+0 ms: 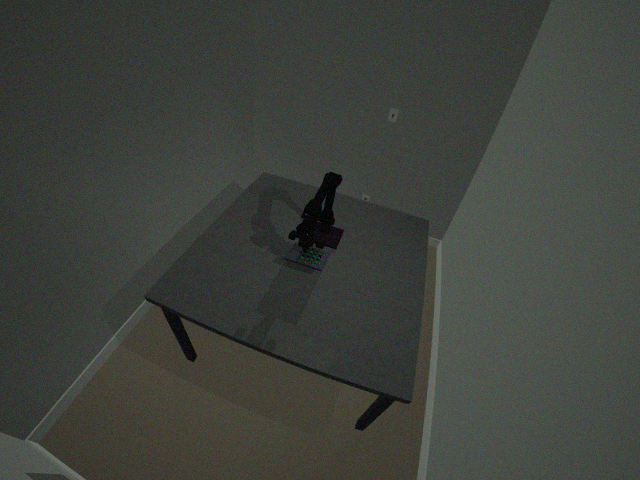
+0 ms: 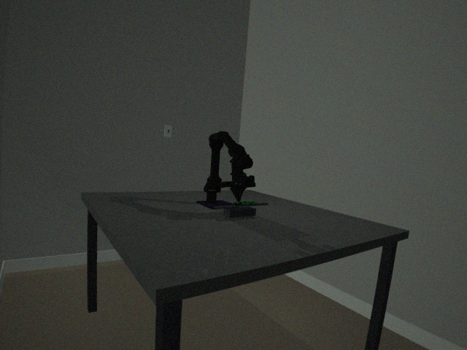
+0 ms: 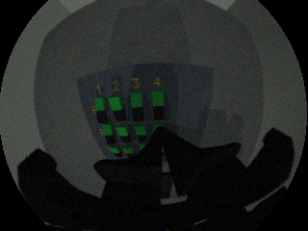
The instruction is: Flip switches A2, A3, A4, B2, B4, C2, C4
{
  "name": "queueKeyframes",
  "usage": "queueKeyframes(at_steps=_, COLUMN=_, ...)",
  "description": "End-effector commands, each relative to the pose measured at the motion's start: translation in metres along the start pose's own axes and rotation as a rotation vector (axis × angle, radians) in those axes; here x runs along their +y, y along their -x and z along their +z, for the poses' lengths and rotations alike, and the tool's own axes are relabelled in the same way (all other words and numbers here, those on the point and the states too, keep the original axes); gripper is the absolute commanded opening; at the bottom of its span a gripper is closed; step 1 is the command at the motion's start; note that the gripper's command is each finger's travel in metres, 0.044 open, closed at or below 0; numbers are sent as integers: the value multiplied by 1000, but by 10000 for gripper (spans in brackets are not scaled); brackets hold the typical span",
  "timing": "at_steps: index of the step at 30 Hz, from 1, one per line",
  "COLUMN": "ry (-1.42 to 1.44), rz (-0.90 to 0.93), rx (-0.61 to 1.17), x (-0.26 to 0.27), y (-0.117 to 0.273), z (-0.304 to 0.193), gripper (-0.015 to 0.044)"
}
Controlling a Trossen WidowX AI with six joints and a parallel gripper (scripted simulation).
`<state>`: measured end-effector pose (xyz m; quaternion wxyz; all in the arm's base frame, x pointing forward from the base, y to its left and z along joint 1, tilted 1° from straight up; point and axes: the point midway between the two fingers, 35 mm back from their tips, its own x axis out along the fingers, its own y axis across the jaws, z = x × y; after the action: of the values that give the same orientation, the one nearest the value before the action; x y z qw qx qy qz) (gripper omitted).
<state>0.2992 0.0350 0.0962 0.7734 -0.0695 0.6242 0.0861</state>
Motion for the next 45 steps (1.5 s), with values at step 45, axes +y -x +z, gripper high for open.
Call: queueKeyframes(at_steps=45, ry=1, rz=4, rx=-22, x=2, y=60, z=-4, gripper=0)
